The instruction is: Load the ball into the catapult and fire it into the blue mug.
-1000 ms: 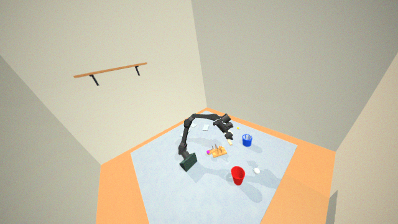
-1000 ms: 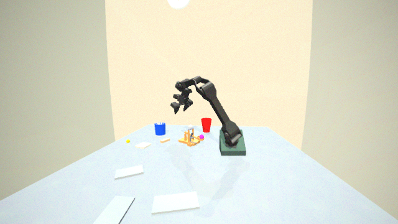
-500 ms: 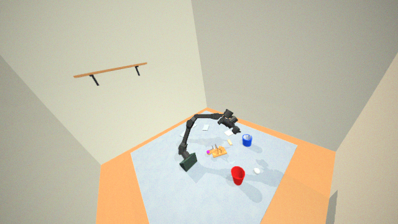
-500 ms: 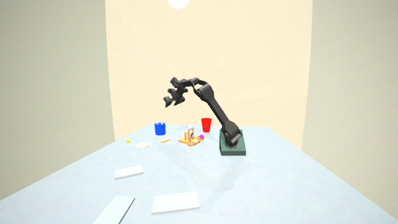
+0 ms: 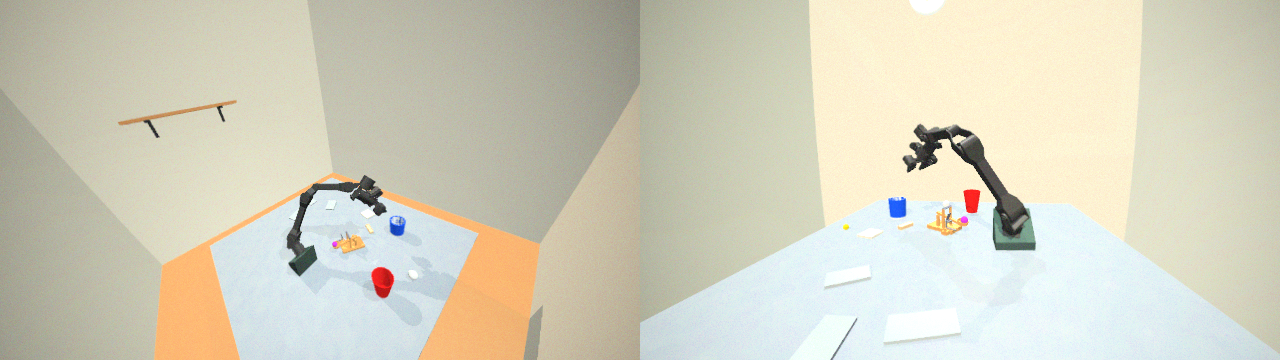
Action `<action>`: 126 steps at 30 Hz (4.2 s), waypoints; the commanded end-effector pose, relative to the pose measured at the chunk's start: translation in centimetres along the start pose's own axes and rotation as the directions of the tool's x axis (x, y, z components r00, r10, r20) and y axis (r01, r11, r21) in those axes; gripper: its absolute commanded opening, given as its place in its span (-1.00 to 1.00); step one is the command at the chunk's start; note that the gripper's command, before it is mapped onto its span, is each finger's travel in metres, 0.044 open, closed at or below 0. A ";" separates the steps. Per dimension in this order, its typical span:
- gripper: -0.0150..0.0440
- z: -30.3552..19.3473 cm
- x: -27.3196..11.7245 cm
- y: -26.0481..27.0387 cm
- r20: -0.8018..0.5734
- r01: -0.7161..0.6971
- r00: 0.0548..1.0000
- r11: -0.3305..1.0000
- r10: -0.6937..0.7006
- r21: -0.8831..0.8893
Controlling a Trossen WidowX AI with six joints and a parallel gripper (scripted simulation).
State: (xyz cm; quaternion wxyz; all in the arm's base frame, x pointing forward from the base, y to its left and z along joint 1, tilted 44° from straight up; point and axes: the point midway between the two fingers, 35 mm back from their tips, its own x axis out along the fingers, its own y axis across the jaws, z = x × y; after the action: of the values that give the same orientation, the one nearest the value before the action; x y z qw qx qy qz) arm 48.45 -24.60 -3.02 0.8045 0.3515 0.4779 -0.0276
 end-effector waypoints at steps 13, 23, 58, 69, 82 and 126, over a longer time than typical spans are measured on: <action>-0.49 0.0 0.0 0.1 0.001 -0.006 1.000 1.000 0.006 0.003; -0.49 -0.2 0.0 0.3 -0.008 0.000 1.000 1.000 0.000 -0.014; -0.49 -14.6 -3.2 7.4 -0.376 -0.093 0.869 0.639 -0.322 -0.764; -0.49 -19.5 -5.7 8.5 -0.459 -0.282 0.773 0.411 -0.438 -0.867; -0.49 -24.8 -9.2 8.7 -0.516 -0.551 0.634 0.132 -0.576 -0.824; -0.49 -31.0 -8.0 8.8 -0.528 -0.721 0.534 -0.031 -0.660 -0.692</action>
State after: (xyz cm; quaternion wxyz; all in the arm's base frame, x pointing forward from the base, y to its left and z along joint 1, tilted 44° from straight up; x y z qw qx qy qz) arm 24.46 -2.36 -0.66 0.4277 -0.3764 0.6360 0.5205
